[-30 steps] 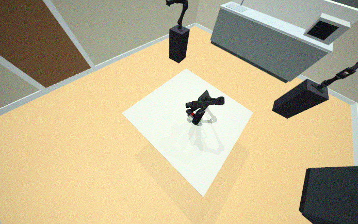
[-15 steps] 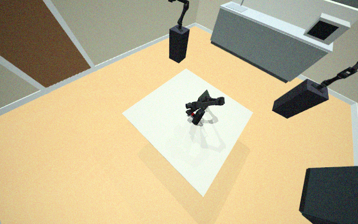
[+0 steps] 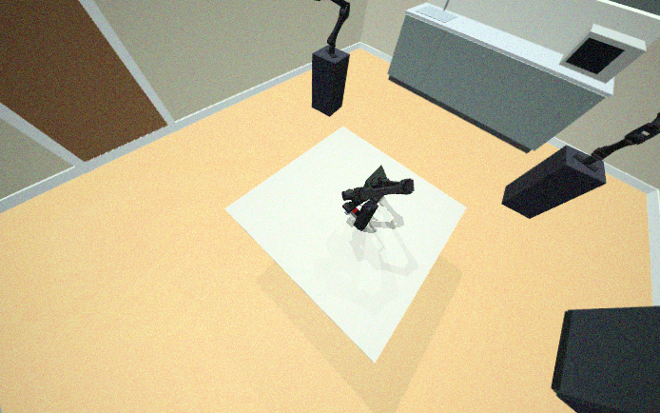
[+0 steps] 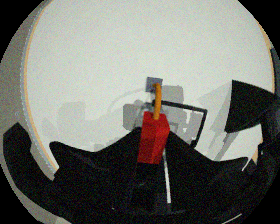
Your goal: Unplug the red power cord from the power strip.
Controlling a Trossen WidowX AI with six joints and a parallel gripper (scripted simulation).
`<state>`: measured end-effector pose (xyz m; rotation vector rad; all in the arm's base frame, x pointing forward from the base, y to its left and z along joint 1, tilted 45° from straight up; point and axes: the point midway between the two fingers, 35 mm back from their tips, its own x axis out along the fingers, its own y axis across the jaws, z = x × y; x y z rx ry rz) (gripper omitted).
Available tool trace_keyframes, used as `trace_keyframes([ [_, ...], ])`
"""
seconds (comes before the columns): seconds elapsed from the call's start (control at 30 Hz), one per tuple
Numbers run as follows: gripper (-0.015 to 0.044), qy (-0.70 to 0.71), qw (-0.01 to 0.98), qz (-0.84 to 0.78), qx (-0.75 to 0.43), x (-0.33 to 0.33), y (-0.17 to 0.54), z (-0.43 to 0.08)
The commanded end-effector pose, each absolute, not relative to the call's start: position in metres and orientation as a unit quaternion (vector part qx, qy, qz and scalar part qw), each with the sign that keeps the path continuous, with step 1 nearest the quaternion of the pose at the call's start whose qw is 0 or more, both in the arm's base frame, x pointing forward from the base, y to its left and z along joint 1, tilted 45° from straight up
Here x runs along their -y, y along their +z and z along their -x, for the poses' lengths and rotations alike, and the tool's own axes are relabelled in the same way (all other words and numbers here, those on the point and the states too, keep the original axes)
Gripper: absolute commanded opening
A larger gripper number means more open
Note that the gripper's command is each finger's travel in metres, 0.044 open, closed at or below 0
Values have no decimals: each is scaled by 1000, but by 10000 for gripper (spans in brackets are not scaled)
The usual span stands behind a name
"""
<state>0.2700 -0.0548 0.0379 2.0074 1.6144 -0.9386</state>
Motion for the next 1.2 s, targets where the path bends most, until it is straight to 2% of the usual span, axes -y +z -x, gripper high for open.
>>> trace_keyframes([
  [0.0,0,-337,202,-717,-576,60,34,-269],
  [1.07,0,-339,201,-717,-574,99,1,-253],
  [1.17,79,-332,209,-712,-583,86,7,-259],
])
